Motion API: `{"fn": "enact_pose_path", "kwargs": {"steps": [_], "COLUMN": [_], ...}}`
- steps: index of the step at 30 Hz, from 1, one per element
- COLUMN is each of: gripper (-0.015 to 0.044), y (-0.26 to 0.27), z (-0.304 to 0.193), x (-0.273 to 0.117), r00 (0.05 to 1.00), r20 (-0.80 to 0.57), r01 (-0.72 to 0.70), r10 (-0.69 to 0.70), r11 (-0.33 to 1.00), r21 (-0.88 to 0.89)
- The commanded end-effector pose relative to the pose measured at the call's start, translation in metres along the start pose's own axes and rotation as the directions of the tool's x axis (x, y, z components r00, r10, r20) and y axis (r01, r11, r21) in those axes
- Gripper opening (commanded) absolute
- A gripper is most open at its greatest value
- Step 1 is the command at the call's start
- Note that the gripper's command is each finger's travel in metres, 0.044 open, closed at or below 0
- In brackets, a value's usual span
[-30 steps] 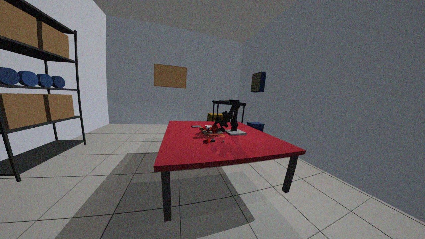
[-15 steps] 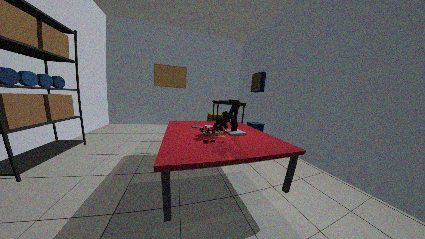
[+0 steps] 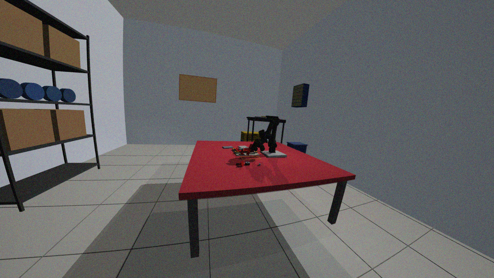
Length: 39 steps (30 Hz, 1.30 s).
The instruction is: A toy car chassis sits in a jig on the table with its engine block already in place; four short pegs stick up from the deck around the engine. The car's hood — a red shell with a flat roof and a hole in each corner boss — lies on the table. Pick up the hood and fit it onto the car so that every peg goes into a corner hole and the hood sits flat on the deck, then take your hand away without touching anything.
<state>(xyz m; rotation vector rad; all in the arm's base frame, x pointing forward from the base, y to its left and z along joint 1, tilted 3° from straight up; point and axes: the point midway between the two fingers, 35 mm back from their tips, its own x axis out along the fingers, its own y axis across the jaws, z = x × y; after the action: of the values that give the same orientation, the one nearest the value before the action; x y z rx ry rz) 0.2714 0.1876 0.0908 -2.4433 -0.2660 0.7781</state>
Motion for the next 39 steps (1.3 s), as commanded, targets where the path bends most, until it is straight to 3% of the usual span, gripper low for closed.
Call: {"fn": "enact_pose_path", "kwargs": {"steps": [1,19,30,39], "gripper": [0.0000,0.0000,0.0000,0.0236], "y": [0.002,0.026,0.029,0.030], "z": [0.002,0.028,0.032,0.032], "x": [0.001,0.009,0.010,0.010], "r00": [1.000,1.000,1.000,1.000], "r20": [-0.002,-0.001,-0.005,-0.009], "r01": [-0.002,-0.003,0.000,0.001], "r10": [0.002,0.003,-0.004,-0.008], "r11": [0.995,0.805,0.782,0.771], "r21": [-0.104,-0.593,-0.624,-0.637]}}
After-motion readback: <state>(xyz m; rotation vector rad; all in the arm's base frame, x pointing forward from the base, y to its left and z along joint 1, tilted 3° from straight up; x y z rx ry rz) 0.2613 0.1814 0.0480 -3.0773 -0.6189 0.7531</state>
